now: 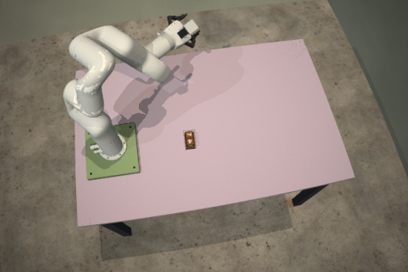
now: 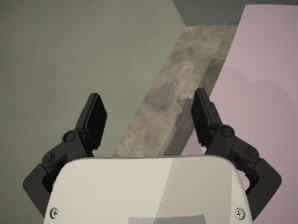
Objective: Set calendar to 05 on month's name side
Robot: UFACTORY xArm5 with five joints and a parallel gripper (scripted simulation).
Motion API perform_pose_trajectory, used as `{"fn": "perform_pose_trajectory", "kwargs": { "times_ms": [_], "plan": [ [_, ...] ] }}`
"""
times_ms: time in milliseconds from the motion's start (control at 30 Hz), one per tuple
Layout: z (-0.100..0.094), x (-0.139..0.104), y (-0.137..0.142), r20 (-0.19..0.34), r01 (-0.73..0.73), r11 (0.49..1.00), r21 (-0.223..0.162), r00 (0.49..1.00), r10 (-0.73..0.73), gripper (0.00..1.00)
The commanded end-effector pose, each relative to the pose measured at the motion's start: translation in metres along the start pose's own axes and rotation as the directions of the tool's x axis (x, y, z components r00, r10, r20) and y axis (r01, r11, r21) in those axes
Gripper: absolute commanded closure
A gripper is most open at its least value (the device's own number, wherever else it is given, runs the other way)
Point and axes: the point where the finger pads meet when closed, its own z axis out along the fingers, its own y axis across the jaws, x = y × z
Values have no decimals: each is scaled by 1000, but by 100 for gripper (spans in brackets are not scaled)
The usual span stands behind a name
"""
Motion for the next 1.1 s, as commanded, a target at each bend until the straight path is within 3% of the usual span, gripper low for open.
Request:
{"fn": "perform_pose_trajectory", "kwargs": {
  "times_ms": [0, 667, 767, 867, 1000, 1067],
  "plan": [
    [0, 2, -1, -3, 0, 1000, 2, 1000, 0, 0],
    [0, 2, 3, 3, -11, 1000, -10, 1000, 11, 0],
    [1, 4, 20, 26, -50, 997, -54, 998, 51, 0],
    [0, 7, 52, 60, -127, 981, -145, 989, 137, 0],
    [-4, 9, 82, 79, -197, 953, -231, 972, 221, 0],
    [-4, 9, 83, 79, -199, 952, -233, 972, 222, 0]
  ]
}}
